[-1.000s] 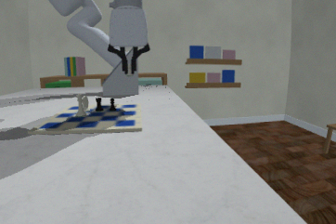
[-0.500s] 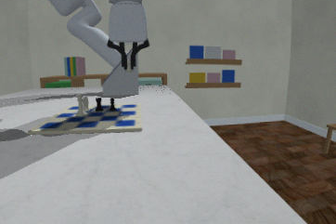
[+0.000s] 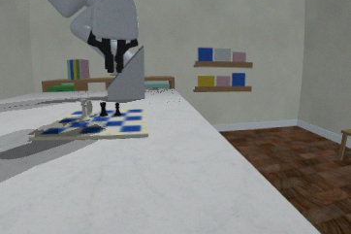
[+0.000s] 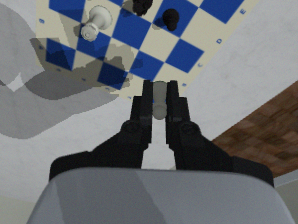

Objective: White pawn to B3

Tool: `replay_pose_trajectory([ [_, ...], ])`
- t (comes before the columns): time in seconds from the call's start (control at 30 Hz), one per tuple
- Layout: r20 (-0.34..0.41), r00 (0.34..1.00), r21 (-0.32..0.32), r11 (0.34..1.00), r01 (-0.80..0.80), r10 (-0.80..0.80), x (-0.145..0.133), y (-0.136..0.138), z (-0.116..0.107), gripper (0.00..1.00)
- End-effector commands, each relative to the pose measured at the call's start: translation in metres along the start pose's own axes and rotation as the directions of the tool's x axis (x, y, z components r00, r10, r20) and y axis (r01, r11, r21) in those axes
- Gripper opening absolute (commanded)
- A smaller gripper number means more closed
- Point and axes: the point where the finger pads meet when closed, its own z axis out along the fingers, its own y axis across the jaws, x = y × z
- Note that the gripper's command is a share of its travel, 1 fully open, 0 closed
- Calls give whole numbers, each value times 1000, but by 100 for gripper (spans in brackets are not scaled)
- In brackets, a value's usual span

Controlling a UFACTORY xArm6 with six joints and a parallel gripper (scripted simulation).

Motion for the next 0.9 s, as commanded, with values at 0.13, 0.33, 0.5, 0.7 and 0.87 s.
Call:
replay_pose_trajectory([
  [0.13,-13,950,-19,950,313,-313,-25,-52,2,0],
  [0.33,-13,948,-19,948,317,-317,-25,-53,2,0],
  [0.5,-13,948,-19,948,317,-317,-25,-53,2,0],
  [0.7,-13,948,-19,948,317,-317,-25,-53,3,0],
  [0.87,-13,948,-19,948,317,-317,-25,-53,10,0],
])
